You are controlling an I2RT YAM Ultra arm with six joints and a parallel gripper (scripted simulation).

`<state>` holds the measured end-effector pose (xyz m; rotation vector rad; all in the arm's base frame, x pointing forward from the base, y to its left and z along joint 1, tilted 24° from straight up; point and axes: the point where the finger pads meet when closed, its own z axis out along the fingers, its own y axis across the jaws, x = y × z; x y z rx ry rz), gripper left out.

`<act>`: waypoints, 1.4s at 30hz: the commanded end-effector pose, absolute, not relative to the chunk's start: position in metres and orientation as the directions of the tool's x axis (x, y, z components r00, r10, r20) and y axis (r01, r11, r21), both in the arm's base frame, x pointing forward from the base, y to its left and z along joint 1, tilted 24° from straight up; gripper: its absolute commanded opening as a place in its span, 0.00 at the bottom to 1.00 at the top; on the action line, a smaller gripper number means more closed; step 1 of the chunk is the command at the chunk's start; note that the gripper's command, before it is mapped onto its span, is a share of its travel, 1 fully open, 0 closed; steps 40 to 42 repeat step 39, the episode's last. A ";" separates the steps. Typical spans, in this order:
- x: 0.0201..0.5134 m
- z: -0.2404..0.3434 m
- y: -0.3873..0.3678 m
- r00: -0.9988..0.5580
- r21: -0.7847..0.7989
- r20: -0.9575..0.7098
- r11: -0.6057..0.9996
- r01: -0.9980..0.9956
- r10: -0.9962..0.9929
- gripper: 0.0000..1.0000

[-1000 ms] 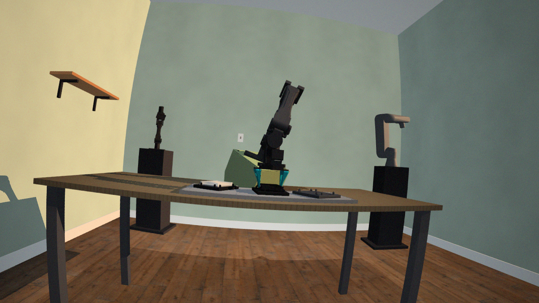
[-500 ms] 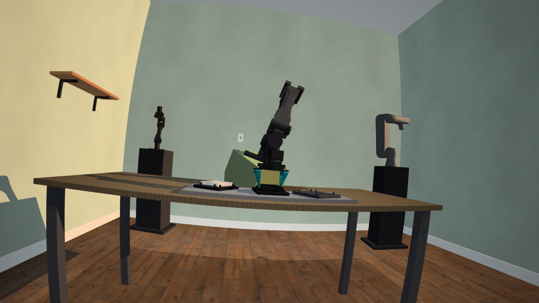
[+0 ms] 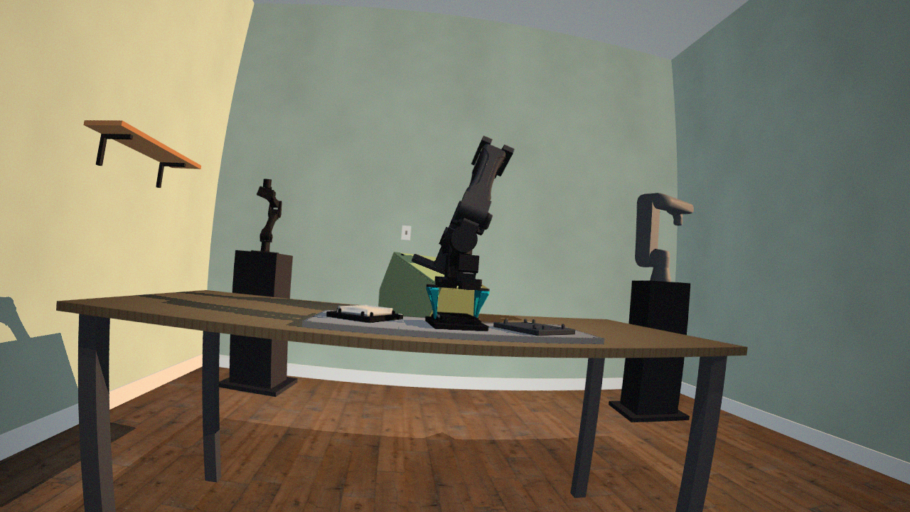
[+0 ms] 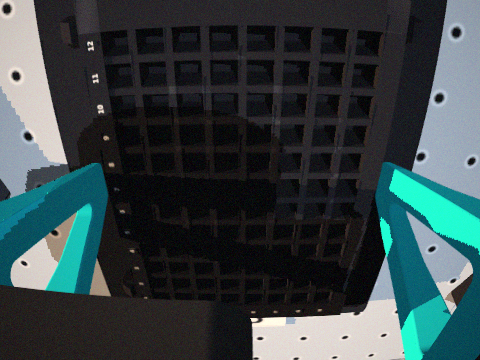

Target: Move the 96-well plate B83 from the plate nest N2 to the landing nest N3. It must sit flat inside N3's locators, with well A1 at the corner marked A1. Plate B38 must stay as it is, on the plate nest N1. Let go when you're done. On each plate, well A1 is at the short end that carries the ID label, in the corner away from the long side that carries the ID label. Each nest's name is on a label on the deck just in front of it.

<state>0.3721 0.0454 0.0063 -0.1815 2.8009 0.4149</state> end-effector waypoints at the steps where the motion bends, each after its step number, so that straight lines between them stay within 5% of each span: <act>1: 0.374 0.009 0.044 -0.943 0.261 -0.324 0.951 -0.167 -0.077 1.00; 42: 0.365 0.039 0.035 -0.943 0.260 -0.324 0.951 -0.167 -0.077 1.00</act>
